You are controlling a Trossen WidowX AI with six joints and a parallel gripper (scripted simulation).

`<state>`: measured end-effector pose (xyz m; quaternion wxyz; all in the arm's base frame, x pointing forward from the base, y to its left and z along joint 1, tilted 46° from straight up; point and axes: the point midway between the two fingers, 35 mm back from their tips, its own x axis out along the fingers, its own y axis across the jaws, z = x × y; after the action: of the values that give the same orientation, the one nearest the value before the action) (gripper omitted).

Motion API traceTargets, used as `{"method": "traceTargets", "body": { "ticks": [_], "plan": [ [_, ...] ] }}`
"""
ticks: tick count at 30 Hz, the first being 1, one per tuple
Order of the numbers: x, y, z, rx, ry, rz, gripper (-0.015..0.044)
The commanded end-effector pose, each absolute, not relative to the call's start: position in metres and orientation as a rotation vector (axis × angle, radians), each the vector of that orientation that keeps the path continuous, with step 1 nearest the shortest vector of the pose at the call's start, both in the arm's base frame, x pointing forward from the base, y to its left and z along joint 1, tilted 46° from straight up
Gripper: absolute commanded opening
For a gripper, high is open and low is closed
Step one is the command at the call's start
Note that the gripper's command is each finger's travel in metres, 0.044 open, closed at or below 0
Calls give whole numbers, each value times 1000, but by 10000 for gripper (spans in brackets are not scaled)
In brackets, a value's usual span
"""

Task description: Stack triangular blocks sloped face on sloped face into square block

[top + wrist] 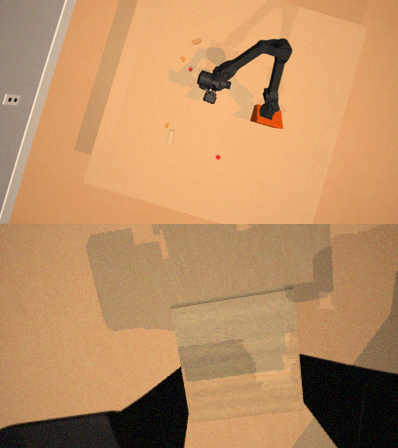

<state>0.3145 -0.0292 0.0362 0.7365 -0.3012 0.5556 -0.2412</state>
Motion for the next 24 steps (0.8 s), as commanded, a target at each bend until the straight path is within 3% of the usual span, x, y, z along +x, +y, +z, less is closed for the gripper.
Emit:
{"method": "traceTargets", "body": {
  "ticks": [1,2,19,24],
  "plan": [
    [314,-29,36,-661,1222,-528,0],
    [314,-29,36,-661,1223,-527,0],
    [315,-29,36,-662,1220,-530,440],
    [315,-29,36,-662,1220,-530,440]
  ]
}}
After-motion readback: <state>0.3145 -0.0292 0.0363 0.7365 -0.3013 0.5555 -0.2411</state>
